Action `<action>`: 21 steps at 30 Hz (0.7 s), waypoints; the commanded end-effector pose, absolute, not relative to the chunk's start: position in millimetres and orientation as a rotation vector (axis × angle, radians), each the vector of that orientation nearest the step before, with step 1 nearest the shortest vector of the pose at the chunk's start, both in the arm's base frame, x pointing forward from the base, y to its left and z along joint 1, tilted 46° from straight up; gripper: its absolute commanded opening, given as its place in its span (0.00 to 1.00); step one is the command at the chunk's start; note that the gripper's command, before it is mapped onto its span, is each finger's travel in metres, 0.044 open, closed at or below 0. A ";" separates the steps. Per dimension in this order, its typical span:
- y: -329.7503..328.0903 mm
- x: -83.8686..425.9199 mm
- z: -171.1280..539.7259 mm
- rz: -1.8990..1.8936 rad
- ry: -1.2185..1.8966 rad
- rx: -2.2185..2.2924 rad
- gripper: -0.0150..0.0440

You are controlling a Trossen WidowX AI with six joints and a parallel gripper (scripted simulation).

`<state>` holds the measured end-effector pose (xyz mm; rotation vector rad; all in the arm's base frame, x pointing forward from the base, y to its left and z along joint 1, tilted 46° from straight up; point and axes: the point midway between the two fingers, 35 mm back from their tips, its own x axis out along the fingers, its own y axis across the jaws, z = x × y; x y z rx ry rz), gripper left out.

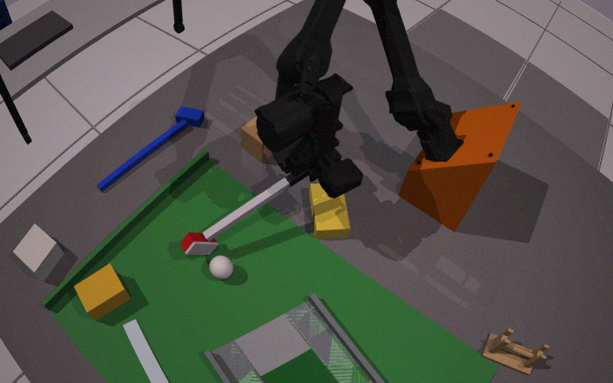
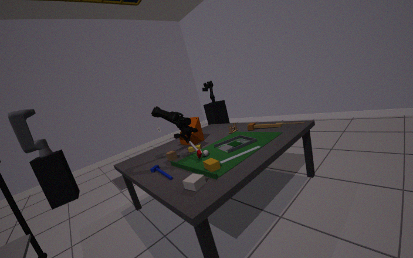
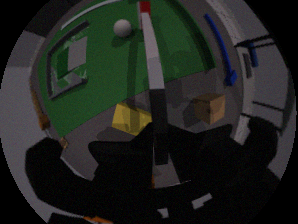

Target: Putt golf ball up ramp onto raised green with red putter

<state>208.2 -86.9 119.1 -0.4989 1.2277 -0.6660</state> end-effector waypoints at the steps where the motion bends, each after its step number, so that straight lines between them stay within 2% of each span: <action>1: -89.4 209.0 116.0 -0.661 1.228 -0.501 0.25; 21: -110.5 203.7 136.3 -0.662 1.227 -0.502 0.25</action>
